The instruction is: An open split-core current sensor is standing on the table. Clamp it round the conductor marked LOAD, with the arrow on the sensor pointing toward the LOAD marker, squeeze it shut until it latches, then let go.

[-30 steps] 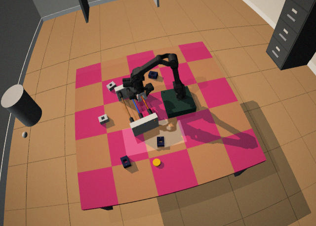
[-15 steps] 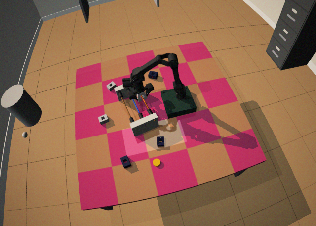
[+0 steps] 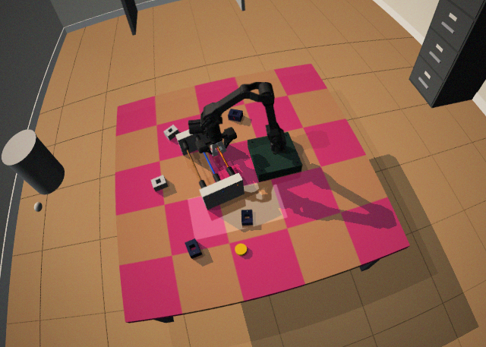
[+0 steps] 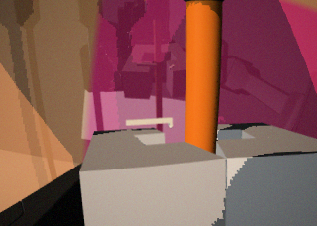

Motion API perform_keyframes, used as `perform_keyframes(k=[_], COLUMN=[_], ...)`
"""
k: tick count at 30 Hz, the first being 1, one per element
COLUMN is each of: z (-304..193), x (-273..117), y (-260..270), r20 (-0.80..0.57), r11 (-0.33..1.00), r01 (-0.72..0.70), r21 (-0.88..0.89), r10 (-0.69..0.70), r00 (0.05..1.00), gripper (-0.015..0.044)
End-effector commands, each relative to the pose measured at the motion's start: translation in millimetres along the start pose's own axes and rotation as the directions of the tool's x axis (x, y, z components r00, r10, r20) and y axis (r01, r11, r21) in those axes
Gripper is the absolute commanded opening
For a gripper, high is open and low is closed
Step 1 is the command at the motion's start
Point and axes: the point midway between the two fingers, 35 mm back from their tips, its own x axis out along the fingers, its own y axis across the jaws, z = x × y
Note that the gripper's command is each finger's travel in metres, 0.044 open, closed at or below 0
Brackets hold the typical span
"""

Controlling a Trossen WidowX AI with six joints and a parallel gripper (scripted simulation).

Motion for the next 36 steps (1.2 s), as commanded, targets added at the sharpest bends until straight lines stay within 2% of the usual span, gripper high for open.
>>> perform_keyframes(k=[1,16,18,22,36], z=[1,0,1,6,8], x=[0,0,-4,-22,-3], y=[0,0,0,-3,1], r20=[0.003,0.0,0.004,0.028,0.029], r11=[1.0,1.0,1.0,0.983,0.983], r01=[-0.002,0.0,-0.031,-0.182,-0.186], r21=[0.001,0.0,0.002,0.005,0.005], r10=[0.002,0.0,0.031,0.181,0.186], r00=[1.0,1.0,0.999,0.983,0.982], gripper=[0.0,0.0394,0.044,0.044,0.044])
